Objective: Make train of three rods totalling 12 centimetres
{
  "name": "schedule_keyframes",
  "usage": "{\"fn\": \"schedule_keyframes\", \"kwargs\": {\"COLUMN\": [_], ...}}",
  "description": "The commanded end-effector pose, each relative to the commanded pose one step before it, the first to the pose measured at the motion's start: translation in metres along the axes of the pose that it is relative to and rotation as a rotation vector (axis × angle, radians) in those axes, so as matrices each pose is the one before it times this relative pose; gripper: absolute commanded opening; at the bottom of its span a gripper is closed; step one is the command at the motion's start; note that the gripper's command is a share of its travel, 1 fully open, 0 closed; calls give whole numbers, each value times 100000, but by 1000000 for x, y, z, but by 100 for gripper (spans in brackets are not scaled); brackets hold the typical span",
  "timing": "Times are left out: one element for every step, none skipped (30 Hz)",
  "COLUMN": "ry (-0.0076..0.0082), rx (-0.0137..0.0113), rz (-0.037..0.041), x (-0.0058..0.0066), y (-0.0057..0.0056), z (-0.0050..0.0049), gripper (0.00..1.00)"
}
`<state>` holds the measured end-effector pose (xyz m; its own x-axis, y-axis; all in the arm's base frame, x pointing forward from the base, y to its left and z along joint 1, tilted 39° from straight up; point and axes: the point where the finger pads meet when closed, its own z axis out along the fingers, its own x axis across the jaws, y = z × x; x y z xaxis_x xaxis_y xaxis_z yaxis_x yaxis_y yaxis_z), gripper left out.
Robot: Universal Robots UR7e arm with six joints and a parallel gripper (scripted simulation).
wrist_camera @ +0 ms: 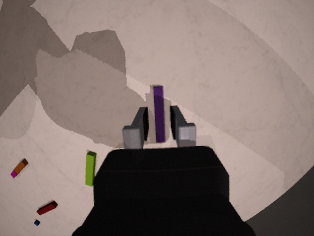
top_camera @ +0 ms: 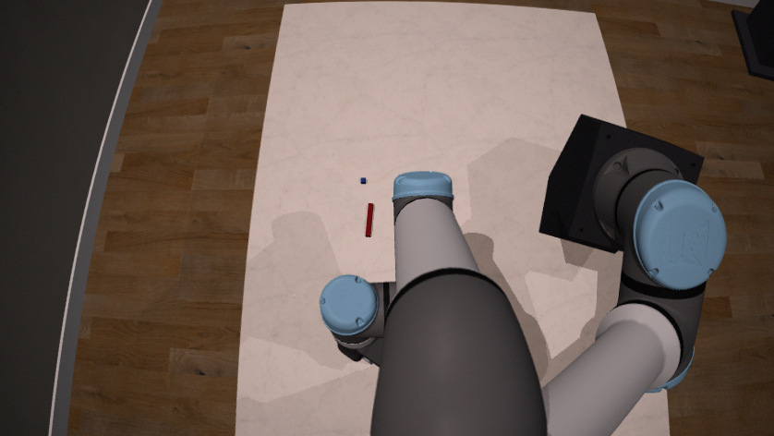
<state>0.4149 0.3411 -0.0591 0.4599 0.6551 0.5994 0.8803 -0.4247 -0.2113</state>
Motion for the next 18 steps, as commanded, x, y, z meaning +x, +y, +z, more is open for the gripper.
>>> {"fn": "schedule_keyframes", "kwargs": {"ry": [56,0,0,0,0,0,0,0,0,0,0,0,0,0,0,0,0,0], "rx": [-70,0,0,0,0,0,0,0,0,0,0,0,0,0,0,0,0,0], "rz": [-23,0,0,0,0,0,0,0,0,0,0,0,0,0,0,0,0,0], "x": [236,-1,-3,3,1,-1,-3,1,2,0,0,-1,-1,-1,-1,0,0,0], "y": [266,-2,-5,5,2,-1,-4,2,3,1,-1,-1,-2,-1,-1,-1,0,0], "z": [2154,1037,1058,1061,1044,1008,955,887,803,708,605,496,386,281,184,102,0,0], "gripper": [54,54,54,54,54,54,54,54,54,54,54,54,54,54,54,54,54,54]}}
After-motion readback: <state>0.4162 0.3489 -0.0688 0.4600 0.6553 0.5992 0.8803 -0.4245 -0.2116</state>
